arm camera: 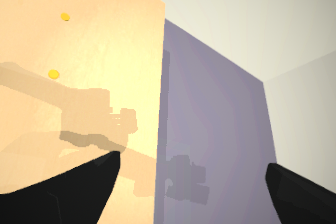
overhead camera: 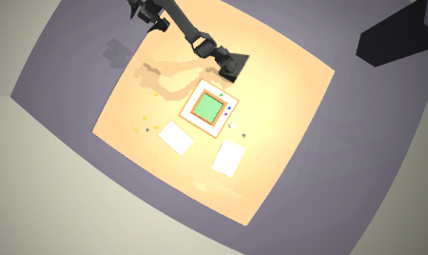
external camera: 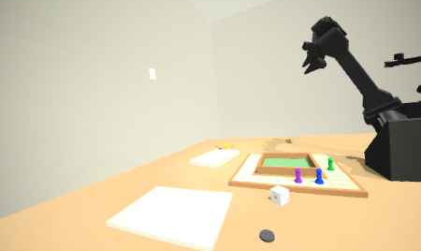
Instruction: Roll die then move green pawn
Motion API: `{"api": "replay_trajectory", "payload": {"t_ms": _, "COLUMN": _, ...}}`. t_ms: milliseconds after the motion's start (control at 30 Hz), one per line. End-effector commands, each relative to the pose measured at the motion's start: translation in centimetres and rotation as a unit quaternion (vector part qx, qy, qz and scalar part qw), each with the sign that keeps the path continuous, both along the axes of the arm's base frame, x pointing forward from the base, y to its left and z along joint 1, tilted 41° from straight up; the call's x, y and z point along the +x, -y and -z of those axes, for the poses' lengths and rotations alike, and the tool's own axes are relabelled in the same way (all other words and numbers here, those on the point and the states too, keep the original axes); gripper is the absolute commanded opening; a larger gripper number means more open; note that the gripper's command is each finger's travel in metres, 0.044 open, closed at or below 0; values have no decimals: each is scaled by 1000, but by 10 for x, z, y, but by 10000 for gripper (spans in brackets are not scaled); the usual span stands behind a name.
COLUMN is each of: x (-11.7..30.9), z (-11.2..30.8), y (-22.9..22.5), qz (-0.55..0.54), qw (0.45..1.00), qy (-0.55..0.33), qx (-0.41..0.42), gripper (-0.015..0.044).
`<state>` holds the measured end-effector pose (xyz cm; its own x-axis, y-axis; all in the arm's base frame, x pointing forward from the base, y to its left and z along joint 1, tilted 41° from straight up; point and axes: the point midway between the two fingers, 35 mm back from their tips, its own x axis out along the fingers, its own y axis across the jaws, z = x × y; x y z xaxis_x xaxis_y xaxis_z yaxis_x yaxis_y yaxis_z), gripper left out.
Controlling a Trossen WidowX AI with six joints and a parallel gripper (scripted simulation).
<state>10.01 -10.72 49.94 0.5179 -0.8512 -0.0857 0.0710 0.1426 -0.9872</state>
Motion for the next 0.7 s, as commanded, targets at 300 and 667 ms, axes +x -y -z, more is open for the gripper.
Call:
{"api": "replay_trajectory", "payload": {"t_ms": 300, "x": -31, "z": 28, "y": 53, "qz": -31, "qw": 968, "qy": 149, "qx": 201, "gripper": 275}}
{"api": "replay_trajectory", "payload": {"t_ms": 667, "x": 12, "z": 87, "y": 120, "qz": -70, "qw": 868, "qy": 216, "qx": 442, "gripper": 275}}
